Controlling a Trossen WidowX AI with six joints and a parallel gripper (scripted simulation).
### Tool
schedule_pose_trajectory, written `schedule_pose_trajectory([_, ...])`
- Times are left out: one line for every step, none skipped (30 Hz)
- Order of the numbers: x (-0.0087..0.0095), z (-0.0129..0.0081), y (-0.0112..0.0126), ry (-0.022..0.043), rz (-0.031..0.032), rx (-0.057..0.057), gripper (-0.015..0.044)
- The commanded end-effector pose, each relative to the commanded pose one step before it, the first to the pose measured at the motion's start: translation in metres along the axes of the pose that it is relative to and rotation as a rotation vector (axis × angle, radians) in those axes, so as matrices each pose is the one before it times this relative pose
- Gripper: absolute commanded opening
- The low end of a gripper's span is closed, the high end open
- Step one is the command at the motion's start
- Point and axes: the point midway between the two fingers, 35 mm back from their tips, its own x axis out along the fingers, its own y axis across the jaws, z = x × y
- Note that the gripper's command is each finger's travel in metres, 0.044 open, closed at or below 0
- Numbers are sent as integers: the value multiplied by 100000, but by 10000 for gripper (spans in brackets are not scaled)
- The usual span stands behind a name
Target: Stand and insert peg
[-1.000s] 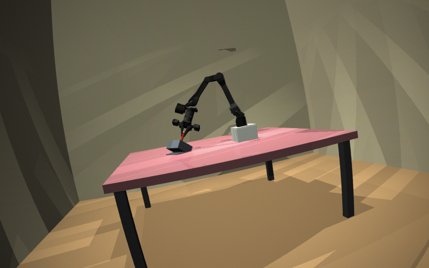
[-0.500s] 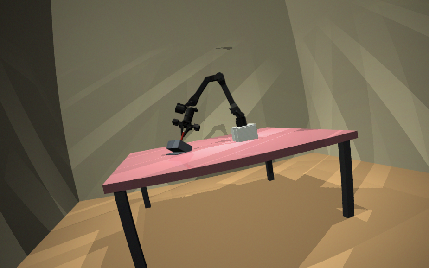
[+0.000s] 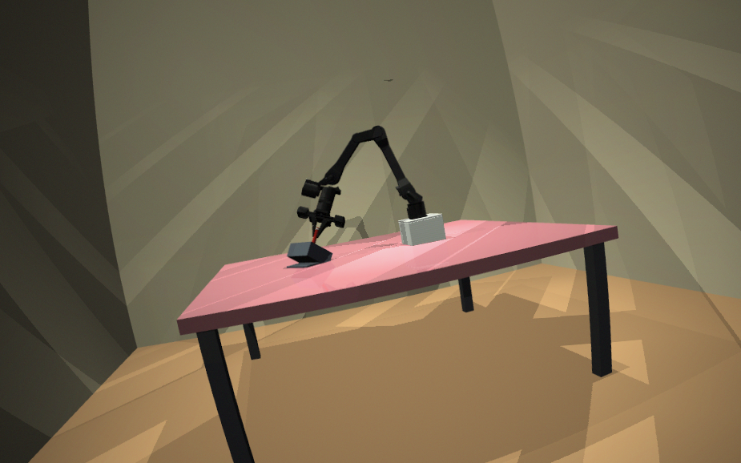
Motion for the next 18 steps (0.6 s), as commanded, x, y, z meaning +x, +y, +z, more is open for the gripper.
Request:
schedule_pose_trajectory([23,-9,310,-182,711,139,0])
schedule_pose_trajectory([37,1,17,1,3,0,0])
schedule_pose_trajectory([43,1,12,2,2,0,0])
schedule_pose_trajectory([43,1,12,2,2,0,0])
schedule_pose_trajectory([52,2,10,2,2,0,0])
schedule_pose_trajectory([53,2,10,2,3,0,0])
schedule_pose_trajectory([67,2,7,3,3,0,0])
schedule_pose_trajectory([63,1,6,2,3,0,0])
schedule_pose_trajectory([74,1,4,3,3,0,0])
schedule_pose_trajectory([64,1,3,2,2,0,0])
schedule_pose_trajectory([72,1,1,3,2,0,0])
schedule_pose_trajectory([65,1,1,3,2,0,0])
schedule_pose_trajectory([74,1,0,3,2,0,0])
schedule_pose_trajectory([64,1,-1,3,2,0,0])
schedule_pose_trajectory([73,1,-2,3,2,0,0])
schedule_pose_trajectory([65,1,-2,3,2,0,0])
schedule_pose_trajectory([74,1,-3,3,2,0,0])
schedule_pose_trajectory([64,1,-3,3,2,0,0])
